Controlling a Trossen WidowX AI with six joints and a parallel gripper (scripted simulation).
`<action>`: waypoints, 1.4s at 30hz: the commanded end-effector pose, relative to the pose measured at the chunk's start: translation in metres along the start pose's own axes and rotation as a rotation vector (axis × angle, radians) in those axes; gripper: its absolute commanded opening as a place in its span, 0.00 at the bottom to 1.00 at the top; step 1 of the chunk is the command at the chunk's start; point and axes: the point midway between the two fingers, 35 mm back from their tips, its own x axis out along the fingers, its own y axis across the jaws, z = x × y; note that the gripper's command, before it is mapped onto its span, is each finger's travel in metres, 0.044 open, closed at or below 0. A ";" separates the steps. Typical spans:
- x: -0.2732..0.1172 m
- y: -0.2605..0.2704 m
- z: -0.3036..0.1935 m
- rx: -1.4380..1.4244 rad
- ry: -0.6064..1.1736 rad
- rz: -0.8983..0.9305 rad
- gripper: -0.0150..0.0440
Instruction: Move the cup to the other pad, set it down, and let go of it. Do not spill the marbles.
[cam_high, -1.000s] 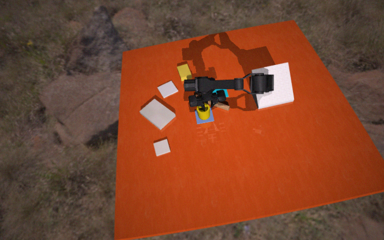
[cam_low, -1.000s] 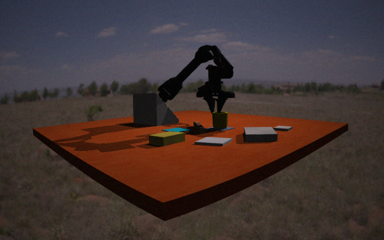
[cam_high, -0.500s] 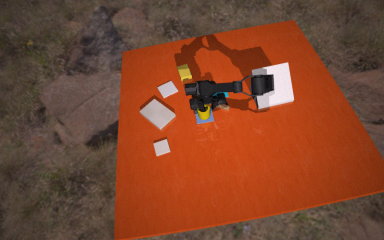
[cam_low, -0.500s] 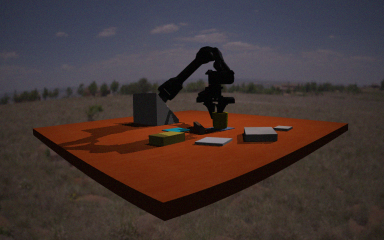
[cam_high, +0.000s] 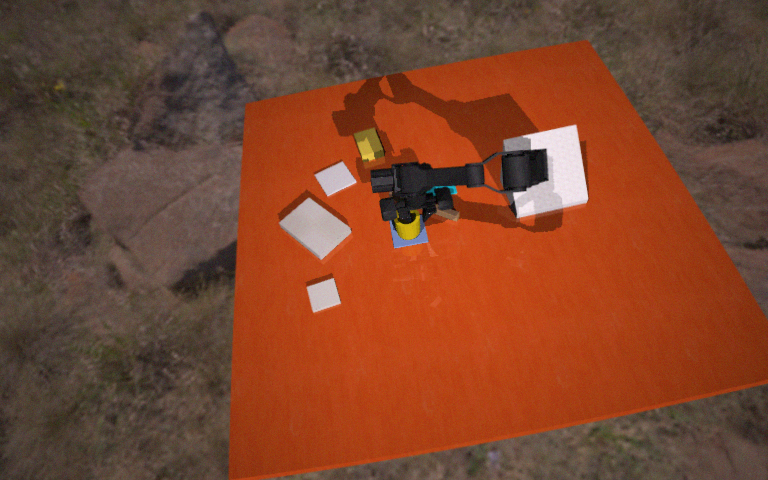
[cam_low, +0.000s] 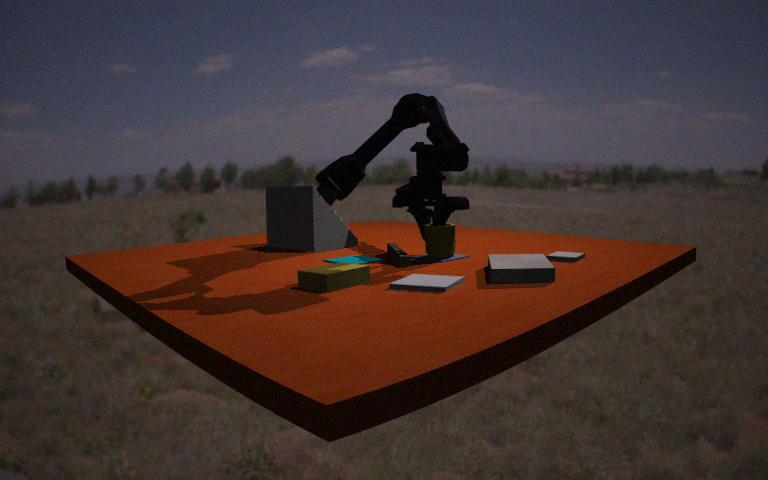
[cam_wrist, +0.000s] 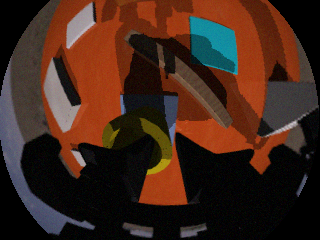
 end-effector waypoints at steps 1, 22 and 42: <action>0.000 0.000 0.000 -0.001 0.000 0.000 0.43; -0.012 0.001 0.000 0.001 0.000 0.000 0.25; -0.043 0.001 0.001 0.012 0.005 0.002 0.25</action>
